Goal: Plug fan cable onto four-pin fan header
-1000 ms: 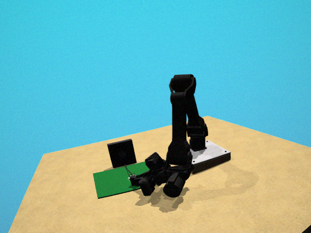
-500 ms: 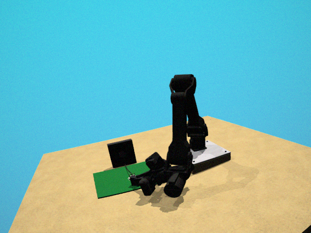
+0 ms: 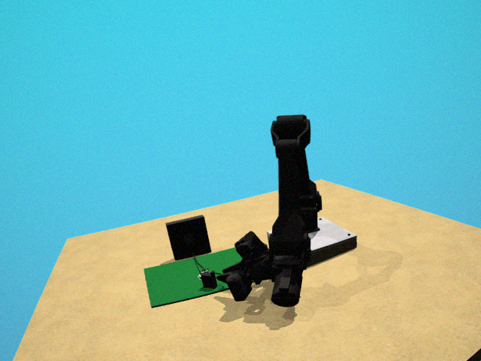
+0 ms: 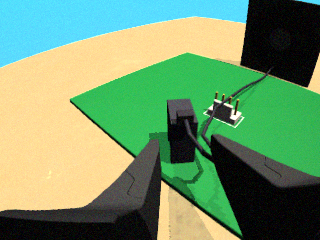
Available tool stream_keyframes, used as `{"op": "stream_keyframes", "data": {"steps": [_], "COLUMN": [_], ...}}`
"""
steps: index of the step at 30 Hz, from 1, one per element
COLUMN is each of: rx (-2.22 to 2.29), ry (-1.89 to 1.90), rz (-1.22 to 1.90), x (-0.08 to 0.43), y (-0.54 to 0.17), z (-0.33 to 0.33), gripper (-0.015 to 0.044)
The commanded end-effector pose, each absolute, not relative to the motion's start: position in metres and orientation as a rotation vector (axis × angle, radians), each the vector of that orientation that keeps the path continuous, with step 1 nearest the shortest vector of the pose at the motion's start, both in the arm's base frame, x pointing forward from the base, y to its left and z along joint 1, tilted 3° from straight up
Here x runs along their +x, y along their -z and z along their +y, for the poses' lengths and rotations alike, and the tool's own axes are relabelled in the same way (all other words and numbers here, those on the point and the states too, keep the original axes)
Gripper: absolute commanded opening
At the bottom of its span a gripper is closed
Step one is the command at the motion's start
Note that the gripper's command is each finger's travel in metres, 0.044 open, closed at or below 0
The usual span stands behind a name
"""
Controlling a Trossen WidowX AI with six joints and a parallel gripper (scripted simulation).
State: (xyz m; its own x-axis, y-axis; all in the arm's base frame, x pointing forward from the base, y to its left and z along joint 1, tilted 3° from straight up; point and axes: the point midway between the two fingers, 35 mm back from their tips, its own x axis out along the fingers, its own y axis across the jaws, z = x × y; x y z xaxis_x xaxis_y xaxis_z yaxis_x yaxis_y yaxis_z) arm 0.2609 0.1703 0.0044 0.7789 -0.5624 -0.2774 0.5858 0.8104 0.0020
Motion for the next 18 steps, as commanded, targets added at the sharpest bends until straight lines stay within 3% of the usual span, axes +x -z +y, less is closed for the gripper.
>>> {"op": "stream_keyframes", "data": {"steps": [1, 18], "rx": [0.099, 0.095], "ry": [0.622, 0.632], "rz": [0.278, 0.267], "x": [0.255, 0.225], "y": [-0.009, -0.041], "z": [0.177, 0.195], "gripper": [0.0140, 0.0140]}}
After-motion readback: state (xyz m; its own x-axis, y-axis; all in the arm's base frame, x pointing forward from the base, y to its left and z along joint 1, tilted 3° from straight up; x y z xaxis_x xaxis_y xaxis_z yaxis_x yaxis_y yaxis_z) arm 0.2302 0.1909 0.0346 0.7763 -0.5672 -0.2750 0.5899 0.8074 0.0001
